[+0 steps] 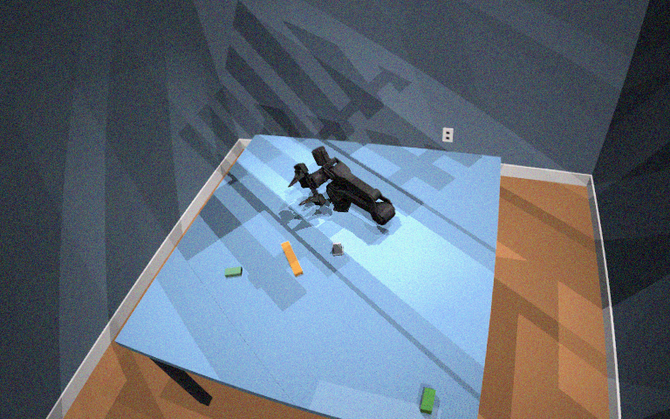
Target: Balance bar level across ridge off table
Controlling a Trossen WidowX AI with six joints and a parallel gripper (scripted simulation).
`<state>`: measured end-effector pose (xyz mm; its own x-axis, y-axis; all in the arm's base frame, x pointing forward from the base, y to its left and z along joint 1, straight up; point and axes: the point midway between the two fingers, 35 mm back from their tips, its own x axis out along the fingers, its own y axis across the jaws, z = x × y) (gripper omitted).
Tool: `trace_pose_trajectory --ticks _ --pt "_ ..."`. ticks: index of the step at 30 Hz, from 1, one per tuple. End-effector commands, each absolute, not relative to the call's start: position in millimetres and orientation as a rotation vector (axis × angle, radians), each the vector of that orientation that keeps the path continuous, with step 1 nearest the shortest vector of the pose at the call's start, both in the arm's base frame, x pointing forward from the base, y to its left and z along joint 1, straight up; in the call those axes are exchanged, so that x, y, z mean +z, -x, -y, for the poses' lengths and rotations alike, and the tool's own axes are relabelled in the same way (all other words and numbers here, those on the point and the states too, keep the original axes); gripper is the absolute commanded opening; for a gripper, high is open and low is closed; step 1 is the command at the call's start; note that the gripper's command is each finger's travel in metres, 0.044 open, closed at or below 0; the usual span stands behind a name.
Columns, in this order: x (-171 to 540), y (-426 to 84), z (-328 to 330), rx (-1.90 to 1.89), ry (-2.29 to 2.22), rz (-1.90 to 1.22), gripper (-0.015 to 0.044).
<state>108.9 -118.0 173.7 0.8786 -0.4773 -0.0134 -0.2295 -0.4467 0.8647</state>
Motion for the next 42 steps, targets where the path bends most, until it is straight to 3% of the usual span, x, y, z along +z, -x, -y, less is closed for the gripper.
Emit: trace_pose_trajectory --ticks 1,4,42 --pt "174.0 -109.1 118.1 -0.314 -2.048 0.511 0.0374" --pt "177.5 -110.8 118.4 -0.329 -2.025 0.489 0.0315" --pt "210.1 -146.0 138.2 -0.511 -1.573 -0.062 0.0315"
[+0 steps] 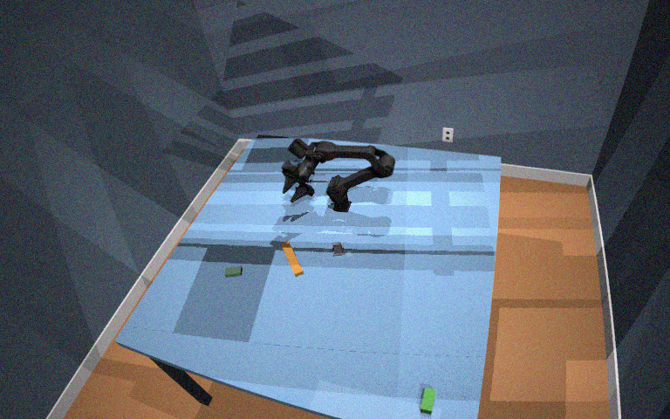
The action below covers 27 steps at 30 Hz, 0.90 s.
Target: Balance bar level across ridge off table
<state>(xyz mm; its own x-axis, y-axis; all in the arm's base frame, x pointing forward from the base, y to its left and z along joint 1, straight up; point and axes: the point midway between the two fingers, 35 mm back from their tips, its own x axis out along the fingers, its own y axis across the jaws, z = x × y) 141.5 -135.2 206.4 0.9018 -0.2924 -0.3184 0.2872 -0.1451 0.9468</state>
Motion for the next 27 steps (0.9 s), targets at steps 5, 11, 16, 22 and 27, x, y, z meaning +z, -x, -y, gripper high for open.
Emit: trace_pose_trajectory --ticks 5,11,16,22,27 --pt "211.0 -152.9 141.5 -0.514 -1.49 -0.158 0.0315" --pt "210.8 -162.4 145.2 -0.508 -1.381 -0.278 0.0315" --pt "209.7 -171.1 148.0 -0.494 -1.284 -0.379 0.0315" --pt "207.2 -182.6 150.6 -0.466 -1.16 -0.502 0.0315" --pt "204.1 -193.1 152.1 -0.432 -1.05 -0.603 0.0315"
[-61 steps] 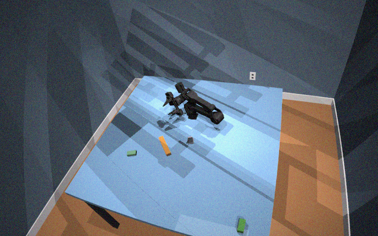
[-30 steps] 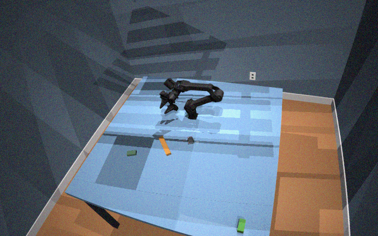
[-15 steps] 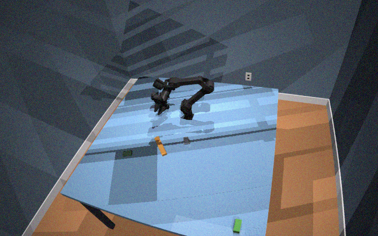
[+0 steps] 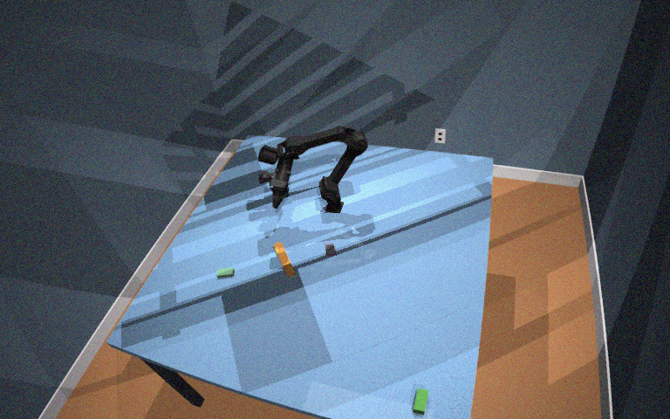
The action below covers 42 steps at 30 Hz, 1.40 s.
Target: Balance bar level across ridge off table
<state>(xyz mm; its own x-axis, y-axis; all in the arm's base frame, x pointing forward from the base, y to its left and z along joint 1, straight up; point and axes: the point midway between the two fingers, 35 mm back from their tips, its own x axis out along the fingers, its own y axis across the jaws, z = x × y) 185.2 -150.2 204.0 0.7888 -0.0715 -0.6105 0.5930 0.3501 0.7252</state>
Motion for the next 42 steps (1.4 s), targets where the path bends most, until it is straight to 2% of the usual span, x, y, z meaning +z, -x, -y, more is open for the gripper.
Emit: trace_pose_trajectory --ticks 1,42 --pt "203.4 -195.2 152.3 -0.424 -1.028 -0.623 0.0315" --pt "154.0 -298.6 123.1 0.148 0.031 -1.28 0.0315"
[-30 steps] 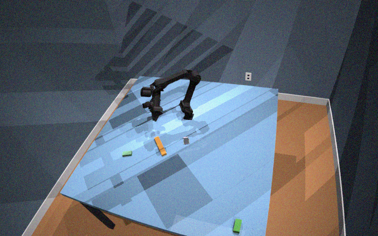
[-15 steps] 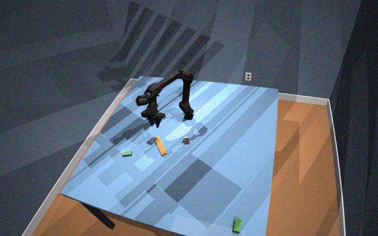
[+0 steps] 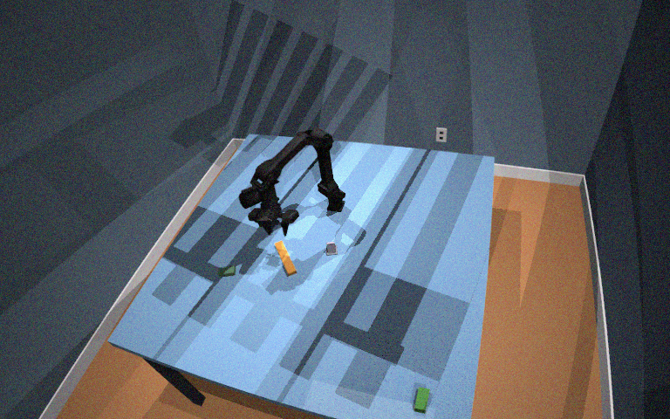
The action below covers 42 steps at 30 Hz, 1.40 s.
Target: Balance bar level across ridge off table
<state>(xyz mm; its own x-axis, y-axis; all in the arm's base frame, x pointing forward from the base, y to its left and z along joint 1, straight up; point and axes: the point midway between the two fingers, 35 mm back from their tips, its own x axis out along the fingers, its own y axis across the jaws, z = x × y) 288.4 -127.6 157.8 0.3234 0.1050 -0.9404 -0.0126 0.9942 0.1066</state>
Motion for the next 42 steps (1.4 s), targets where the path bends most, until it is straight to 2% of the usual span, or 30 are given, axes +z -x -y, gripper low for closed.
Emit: trace_pose_trajectory --ticks 1,19,27,36,42 --pt "152.4 -301.0 121.8 0.167 0.06 -1.293 0.0315" --pt "121.5 -339.5 90.9 0.542 0.571 -1.468 0.0315" --pt "120.0 -339.9 90.6 0.546 0.576 -1.47 0.0315" --pt "77.2 -341.2 90.9 0.546 0.576 -1.47 0.0315" --pt "75.9 -341.1 90.9 0.546 0.576 -1.47 0.0315"
